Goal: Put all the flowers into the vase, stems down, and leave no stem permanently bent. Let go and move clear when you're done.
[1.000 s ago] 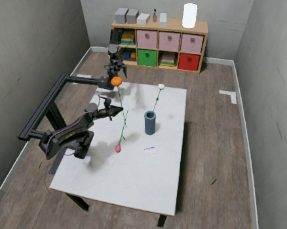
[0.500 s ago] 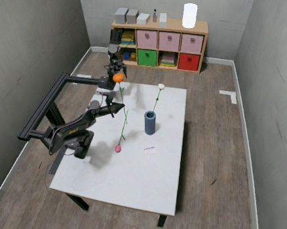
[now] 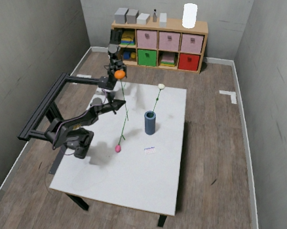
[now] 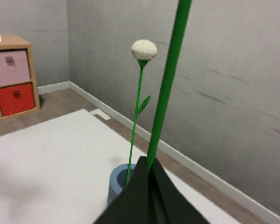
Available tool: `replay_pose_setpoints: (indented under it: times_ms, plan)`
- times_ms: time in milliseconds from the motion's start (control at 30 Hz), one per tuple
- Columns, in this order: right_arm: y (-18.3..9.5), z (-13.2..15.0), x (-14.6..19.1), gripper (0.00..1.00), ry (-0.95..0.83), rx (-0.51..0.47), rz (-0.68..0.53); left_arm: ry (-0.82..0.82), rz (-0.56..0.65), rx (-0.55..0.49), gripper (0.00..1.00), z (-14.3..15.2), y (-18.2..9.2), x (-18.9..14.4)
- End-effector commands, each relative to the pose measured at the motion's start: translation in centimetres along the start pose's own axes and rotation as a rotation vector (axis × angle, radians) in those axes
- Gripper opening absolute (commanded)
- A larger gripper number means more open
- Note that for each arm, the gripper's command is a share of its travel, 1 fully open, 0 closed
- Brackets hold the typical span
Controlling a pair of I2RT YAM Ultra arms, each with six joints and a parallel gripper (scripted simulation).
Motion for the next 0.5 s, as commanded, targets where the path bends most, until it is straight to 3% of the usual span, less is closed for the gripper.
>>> replay_pose_setpoints:
  times_ms: [0,467]
  plan:
    - [0.6,-2.2,0.8,0.00,0.040,-0.072,-0.038,-0.005,-0.002,-0.007,0.70,0.0,-0.1,-0.3]
    - [2.3,-2.0,2.5,0.00,0.038,-0.062,-0.103,-0.005,-0.002,-0.007,0.70,0.0,-0.1,-0.3]
Point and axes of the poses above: on each arm, the point where the finger pads meet when closed, its own y axis out along the fingers, its own x axis across the jaws, z = x × y, the point moved 8 cm from there along -y, back along the fingers, and after that the axes turned 9 degrees about y, right-handed, at the moved point
